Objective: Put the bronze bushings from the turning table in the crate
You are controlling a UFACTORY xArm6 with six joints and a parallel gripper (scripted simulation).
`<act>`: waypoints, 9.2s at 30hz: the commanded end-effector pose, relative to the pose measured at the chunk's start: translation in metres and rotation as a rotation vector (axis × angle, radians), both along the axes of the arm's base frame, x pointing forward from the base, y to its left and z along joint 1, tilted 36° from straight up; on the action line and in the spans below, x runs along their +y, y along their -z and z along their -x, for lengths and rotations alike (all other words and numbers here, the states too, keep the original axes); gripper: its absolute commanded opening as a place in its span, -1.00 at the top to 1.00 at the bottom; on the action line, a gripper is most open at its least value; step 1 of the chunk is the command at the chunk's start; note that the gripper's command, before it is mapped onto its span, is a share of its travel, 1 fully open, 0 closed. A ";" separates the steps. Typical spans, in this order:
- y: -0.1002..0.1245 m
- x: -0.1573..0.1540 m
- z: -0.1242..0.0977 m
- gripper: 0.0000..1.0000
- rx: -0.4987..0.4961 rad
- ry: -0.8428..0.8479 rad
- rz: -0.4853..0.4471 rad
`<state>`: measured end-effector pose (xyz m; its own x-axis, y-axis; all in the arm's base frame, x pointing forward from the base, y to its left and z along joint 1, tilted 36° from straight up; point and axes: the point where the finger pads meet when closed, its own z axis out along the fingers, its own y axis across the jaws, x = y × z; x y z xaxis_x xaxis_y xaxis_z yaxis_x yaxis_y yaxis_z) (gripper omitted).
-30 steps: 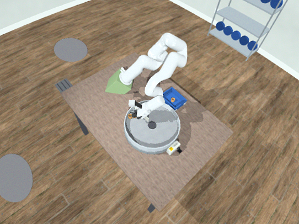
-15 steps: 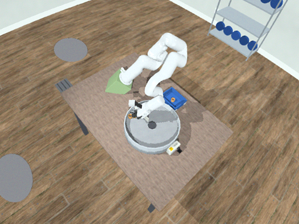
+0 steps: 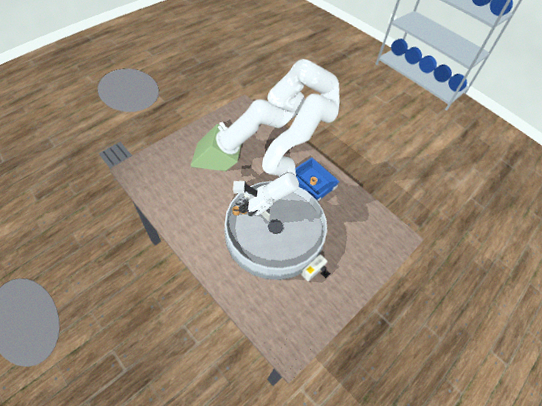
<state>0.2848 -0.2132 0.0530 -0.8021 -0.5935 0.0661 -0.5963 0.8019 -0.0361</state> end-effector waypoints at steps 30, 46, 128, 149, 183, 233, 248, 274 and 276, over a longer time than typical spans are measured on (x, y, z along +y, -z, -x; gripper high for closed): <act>-0.061 -0.025 0.037 1.00 -0.002 0.001 0.001; -0.063 -0.026 0.038 1.00 -0.002 0.001 0.001; -0.221 0.322 0.010 1.00 -0.002 0.001 0.001; -0.165 0.346 -0.024 1.00 -0.002 0.001 0.001; -0.151 0.352 -0.033 1.00 -0.002 0.001 0.001; -0.126 0.362 -0.048 1.00 -0.002 0.001 0.001; -0.123 0.363 -0.050 1.00 -0.002 0.001 0.001; -0.122 0.364 -0.050 0.77 -0.002 0.001 0.001; -0.122 0.364 -0.050 0.77 -0.002 0.001 0.001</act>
